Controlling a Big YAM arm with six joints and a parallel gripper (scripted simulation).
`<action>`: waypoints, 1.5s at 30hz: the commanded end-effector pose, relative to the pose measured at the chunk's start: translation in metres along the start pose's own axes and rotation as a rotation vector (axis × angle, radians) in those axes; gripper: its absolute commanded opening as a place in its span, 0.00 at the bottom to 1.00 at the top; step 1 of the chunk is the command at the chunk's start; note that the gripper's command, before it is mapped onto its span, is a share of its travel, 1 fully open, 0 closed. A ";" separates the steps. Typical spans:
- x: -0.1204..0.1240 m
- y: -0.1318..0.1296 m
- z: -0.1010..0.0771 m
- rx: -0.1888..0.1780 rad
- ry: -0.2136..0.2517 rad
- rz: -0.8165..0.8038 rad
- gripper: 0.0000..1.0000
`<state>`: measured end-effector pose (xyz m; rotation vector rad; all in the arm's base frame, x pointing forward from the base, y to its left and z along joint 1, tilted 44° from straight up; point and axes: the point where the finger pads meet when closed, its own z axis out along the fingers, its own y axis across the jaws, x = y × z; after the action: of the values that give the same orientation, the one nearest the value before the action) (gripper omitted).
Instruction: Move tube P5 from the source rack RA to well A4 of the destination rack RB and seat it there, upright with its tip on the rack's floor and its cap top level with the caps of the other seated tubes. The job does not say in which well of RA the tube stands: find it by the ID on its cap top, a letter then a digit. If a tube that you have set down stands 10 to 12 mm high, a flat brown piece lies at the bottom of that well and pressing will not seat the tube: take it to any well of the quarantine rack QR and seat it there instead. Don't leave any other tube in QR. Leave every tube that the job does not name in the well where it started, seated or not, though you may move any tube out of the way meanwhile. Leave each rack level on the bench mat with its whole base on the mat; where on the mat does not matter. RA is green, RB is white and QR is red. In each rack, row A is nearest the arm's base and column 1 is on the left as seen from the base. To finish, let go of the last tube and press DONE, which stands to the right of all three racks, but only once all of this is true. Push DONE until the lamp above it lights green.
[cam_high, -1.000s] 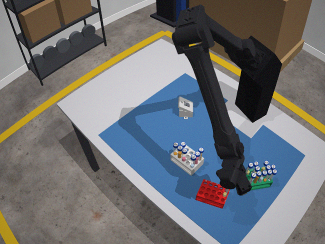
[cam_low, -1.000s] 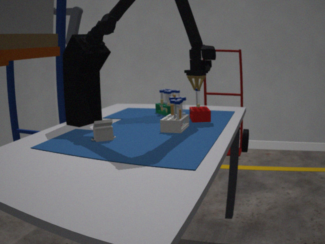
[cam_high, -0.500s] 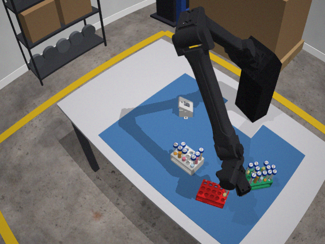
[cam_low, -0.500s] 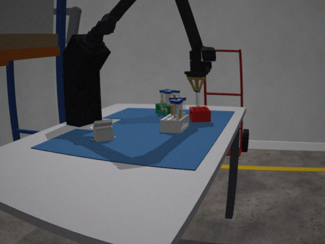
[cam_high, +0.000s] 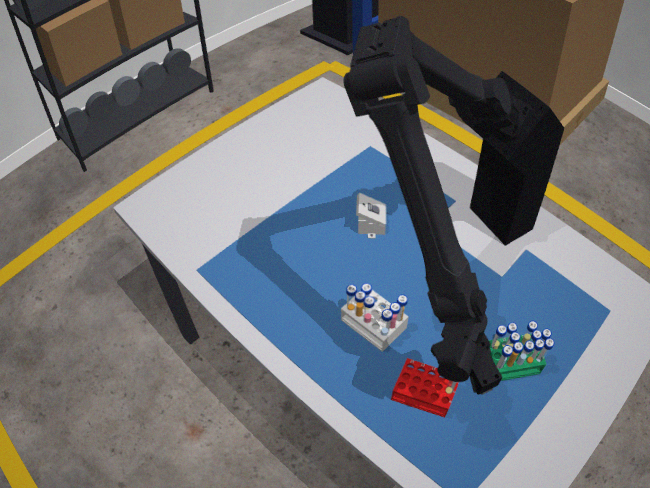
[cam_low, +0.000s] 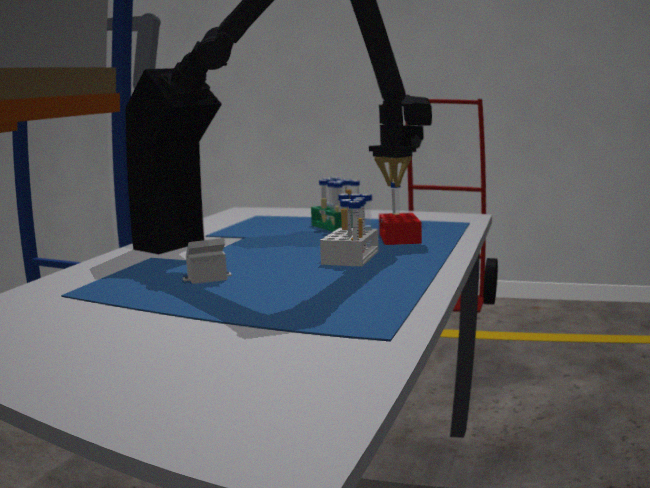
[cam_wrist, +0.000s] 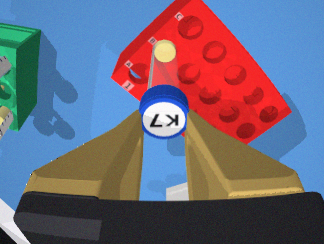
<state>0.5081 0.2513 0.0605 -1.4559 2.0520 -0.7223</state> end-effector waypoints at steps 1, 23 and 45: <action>-0.011 -0.015 -0.003 0.025 -0.026 0.011 0.00; -0.009 -0.008 -0.002 0.015 -0.023 0.007 0.00; -0.009 -0.008 -0.002 0.015 -0.023 0.007 0.30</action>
<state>0.5113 0.2509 0.0577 -1.4548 2.0508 -0.7218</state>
